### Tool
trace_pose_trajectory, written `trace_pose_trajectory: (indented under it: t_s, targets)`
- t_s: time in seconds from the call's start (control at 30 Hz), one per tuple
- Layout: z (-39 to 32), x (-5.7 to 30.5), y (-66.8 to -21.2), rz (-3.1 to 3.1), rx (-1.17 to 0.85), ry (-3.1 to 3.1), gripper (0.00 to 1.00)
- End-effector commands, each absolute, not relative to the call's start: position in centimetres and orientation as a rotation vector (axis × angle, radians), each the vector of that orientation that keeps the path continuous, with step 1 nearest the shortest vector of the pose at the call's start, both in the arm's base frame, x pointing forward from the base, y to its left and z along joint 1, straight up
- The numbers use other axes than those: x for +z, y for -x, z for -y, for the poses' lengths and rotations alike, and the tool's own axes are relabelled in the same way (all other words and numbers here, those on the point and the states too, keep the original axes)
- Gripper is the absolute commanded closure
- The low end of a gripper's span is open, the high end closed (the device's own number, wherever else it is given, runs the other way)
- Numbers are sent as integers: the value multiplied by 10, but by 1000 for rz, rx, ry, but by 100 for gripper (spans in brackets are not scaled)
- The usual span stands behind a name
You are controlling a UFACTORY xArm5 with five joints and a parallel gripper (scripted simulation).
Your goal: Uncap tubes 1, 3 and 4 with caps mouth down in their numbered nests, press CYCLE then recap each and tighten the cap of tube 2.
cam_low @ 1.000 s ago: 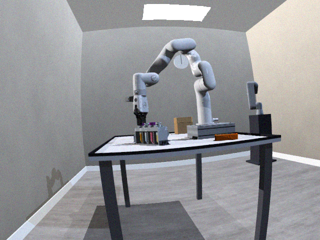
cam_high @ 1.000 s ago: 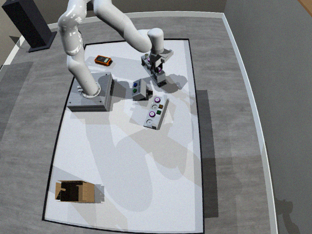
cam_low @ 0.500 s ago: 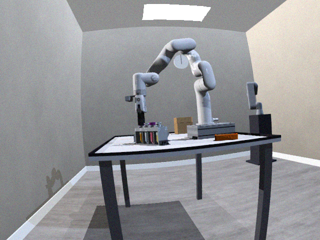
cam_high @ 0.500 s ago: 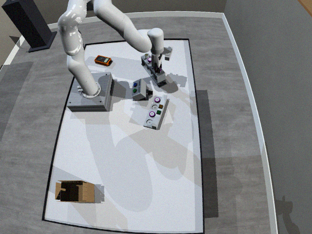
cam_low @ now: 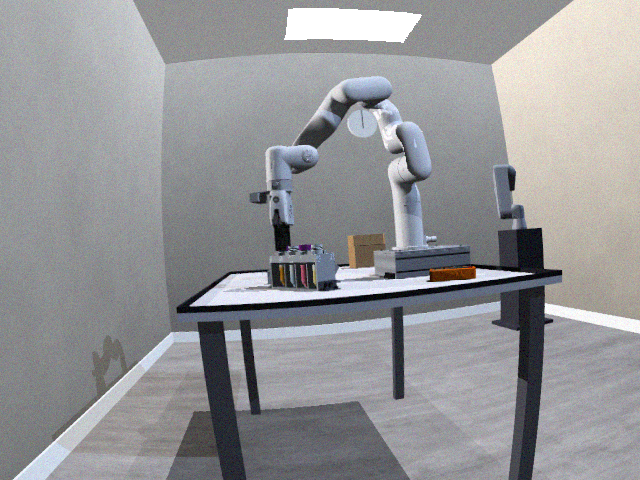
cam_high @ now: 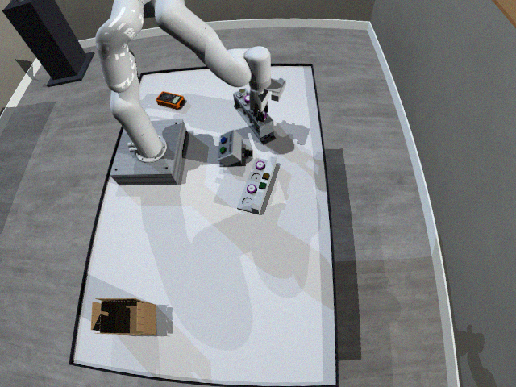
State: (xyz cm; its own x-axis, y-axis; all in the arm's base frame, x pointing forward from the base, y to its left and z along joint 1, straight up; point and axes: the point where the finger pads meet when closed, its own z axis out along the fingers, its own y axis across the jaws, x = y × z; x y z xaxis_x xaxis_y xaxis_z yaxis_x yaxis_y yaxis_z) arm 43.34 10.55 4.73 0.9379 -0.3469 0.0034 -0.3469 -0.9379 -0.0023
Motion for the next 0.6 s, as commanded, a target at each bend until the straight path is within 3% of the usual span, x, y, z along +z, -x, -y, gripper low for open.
trace_pose_trajectory:
  t_s: [0.0, 0.57]
  targets:
    - [-106, 49, -435, -940, -7, 2989, 54]
    - [-106, 49, -435, -1863, -3, 2519, 54]
